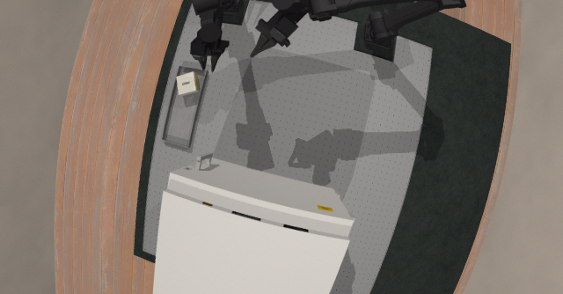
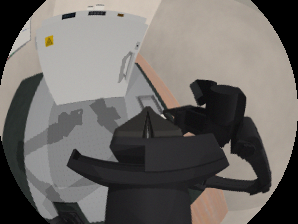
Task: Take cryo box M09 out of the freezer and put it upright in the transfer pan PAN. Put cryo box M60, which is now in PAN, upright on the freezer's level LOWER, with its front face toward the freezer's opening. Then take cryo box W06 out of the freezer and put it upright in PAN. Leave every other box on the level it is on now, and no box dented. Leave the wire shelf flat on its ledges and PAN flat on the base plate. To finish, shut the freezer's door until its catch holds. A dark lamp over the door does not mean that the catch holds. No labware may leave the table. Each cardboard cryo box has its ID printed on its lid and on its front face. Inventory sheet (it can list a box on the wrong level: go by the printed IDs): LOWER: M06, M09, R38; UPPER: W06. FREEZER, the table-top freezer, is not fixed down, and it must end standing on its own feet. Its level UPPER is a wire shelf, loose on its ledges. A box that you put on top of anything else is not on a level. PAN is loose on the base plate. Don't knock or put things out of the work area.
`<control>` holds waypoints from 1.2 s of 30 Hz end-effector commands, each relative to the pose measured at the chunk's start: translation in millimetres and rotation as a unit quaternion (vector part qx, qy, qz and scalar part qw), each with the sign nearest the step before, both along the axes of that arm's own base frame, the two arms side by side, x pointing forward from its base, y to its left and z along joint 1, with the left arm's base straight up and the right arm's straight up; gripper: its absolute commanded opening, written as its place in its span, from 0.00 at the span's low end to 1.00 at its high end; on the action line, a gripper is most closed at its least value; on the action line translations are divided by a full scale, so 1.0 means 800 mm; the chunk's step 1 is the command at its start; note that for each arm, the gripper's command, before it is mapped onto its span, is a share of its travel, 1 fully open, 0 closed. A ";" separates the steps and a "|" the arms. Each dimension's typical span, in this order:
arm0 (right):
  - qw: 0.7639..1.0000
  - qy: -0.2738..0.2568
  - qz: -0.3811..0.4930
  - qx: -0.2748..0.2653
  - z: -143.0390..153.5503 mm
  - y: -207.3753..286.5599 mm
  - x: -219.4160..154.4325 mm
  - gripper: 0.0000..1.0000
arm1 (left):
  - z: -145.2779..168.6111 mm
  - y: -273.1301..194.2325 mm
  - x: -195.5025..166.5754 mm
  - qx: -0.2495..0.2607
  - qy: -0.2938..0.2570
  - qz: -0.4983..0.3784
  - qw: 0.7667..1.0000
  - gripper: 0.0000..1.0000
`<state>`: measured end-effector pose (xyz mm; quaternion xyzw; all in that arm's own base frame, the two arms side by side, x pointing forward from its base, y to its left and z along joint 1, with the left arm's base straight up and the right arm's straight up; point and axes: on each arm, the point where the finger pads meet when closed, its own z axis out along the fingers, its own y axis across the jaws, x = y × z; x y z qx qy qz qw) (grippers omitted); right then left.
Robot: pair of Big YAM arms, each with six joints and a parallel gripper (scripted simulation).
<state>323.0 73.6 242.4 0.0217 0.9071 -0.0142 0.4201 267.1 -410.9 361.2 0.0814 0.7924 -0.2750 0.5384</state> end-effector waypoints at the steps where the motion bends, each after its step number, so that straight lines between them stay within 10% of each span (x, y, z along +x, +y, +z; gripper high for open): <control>1: 1.000 -0.014 -0.009 0.012 0.006 0.001 0.005 0.30 | 0.062 -0.007 0.014 -0.019 -0.016 0.003 1.000 0.00; 7: 1.000 -0.012 -0.008 0.010 0.006 0.000 0.005 0.30 | 0.061 0.015 0.013 -0.070 -0.056 0.002 0.996 0.00; 9: 1.000 -0.012 -0.008 0.010 0.006 0.000 0.005 0.30 | 0.123 0.015 0.016 -0.101 -0.070 0.003 0.992 0.00; 23: 1.000 -0.012 -0.008 0.010 0.006 0.000 0.005 0.30 | 0.195 0.044 0.022 -0.112 -0.083 0.004 0.990 0.00; 24: 1.000 -0.012 -0.008 0.010 0.006 0.000 0.005 0.30 | 0.149 0.045 0.022 -0.093 -0.080 0.003 0.992 0.00; 36: 1.000 -0.012 -0.008 0.010 0.006 0.000 0.005 0.30 | 0.248 0.077 0.020 -0.140 -0.118 0.005 0.983 0.00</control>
